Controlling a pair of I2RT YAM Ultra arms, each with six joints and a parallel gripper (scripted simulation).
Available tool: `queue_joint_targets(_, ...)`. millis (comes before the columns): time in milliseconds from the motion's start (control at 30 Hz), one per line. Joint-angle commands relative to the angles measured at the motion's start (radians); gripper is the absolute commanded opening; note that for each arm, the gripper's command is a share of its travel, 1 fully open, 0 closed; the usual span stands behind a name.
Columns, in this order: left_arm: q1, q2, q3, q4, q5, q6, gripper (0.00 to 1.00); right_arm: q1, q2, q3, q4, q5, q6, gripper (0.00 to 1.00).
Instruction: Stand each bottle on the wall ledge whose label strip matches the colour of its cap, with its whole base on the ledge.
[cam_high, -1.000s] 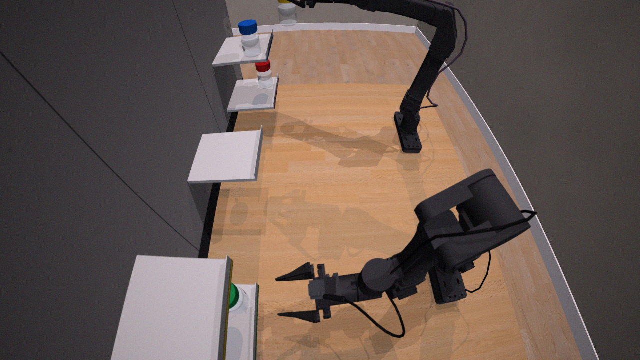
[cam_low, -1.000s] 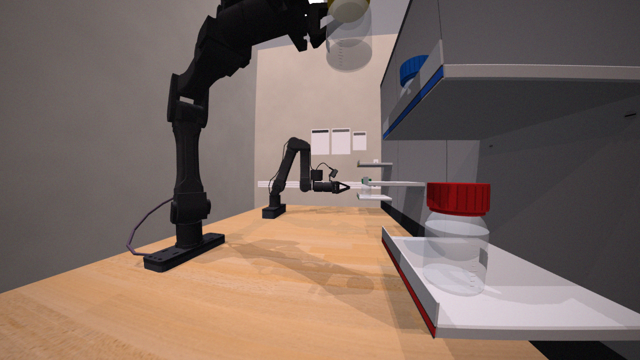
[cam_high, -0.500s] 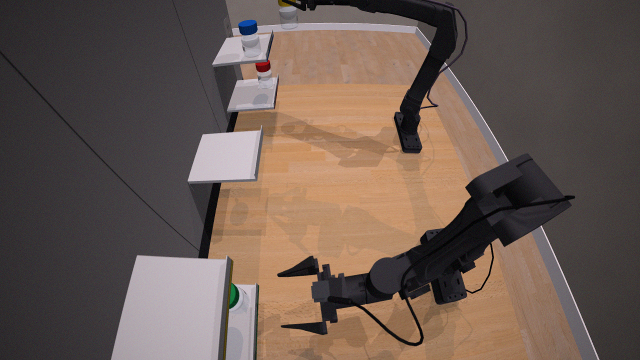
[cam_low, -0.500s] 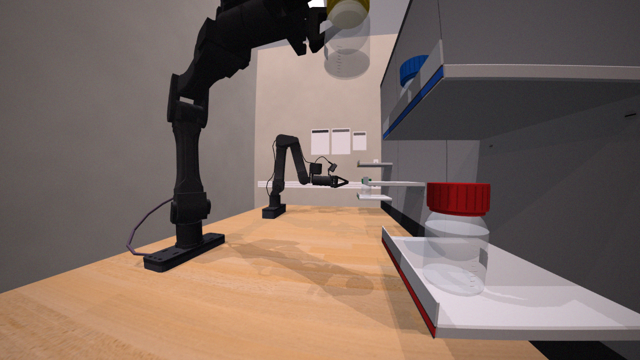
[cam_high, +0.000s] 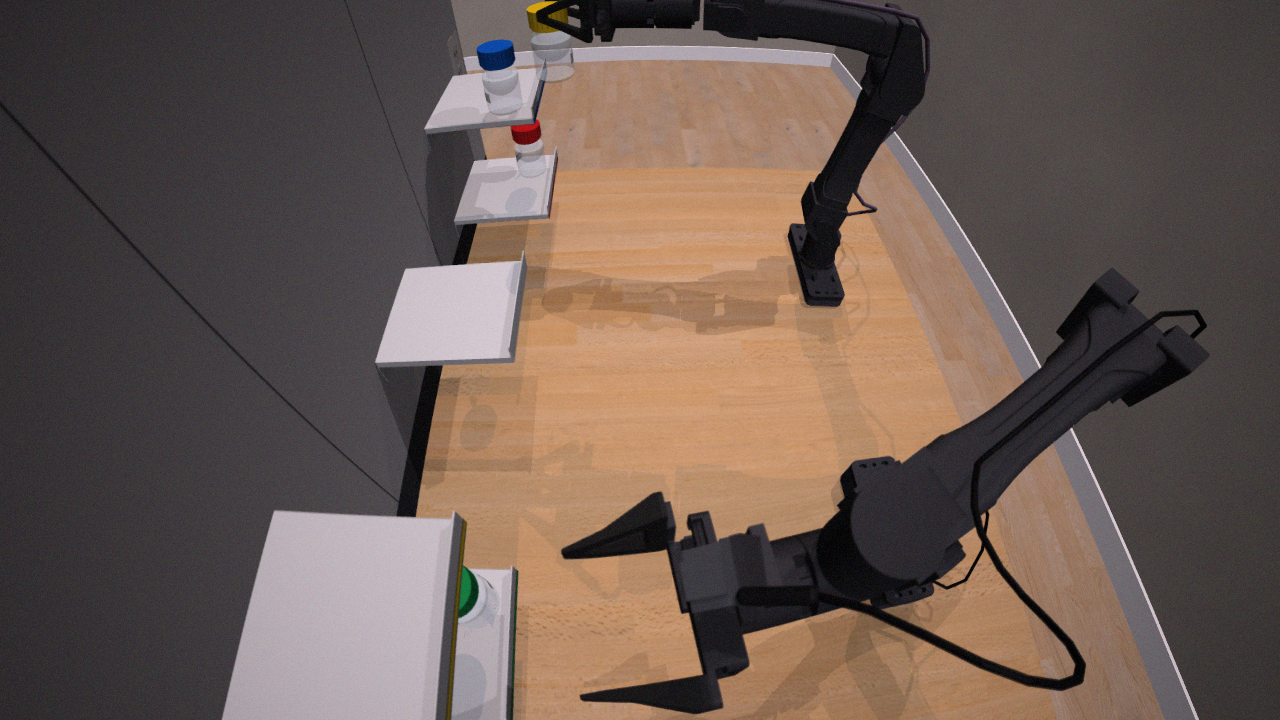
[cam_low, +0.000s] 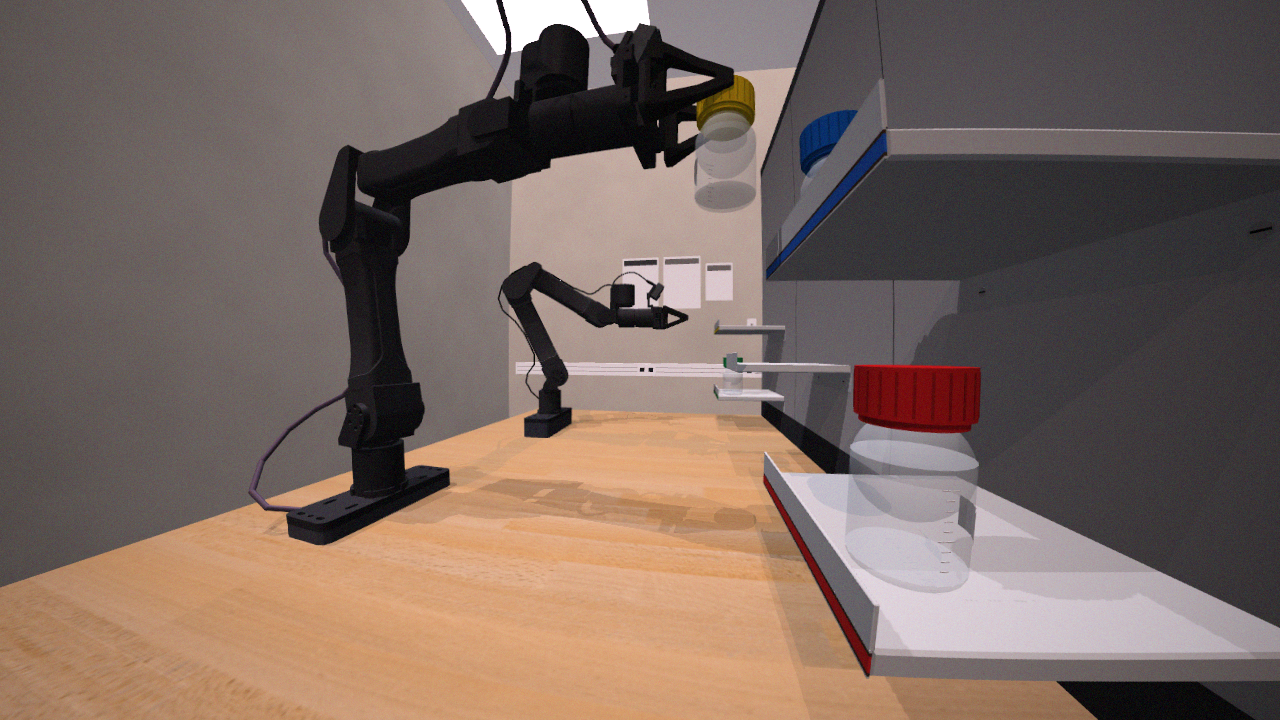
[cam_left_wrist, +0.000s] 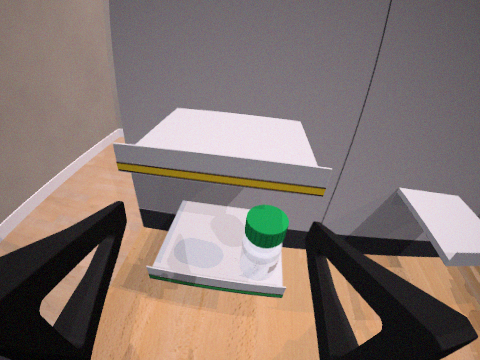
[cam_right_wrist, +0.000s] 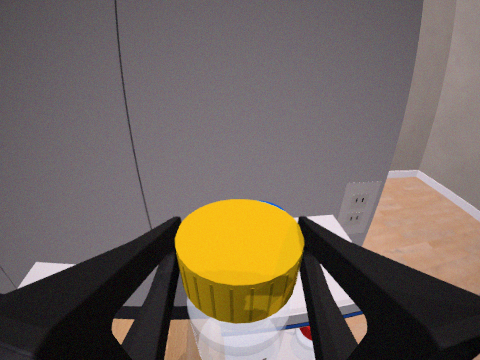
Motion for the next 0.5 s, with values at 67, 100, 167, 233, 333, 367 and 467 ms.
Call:
queue_joint_targets(67,0.066,-0.065,0.197,-0.403,0.066,0.055,1.0,0.24,0.039,0.002,0.108,0.313,0.011,0.5)
queue_joint_targets(100,0.066,-0.065,0.197,-0.403,0.066,0.055,1.0,0.24,0.039,0.002,0.108,0.313,0.011,0.5)
queue_joint_targets(167,0.078,-0.057,0.267,-0.475,0.074,0.071,1.0,0.304,0.068,0.006,0.136,0.381,0.018,0.5)
queue_joint_targets(233,0.099,-0.045,0.359,-0.547,0.083,0.084,1.0,0.411,0.103,-0.003,0.165,0.468,0.033,0.5)
queue_joint_targets(333,0.126,-0.028,0.48,-0.643,0.095,0.104,1.0,0.543,0.162,-0.01,0.212,0.6,0.05,0.5)
queue_joint_targets(367,0.133,-0.021,0.513,-0.668,0.099,0.109,1.0,0.577,0.182,-0.008,0.226,0.637,0.054,0.5)
queue_joint_targets(467,0.154,0.0,0.606,-0.733,0.111,0.122,1.0,0.685,0.242,-0.009,0.267,0.749,0.069,0.5)
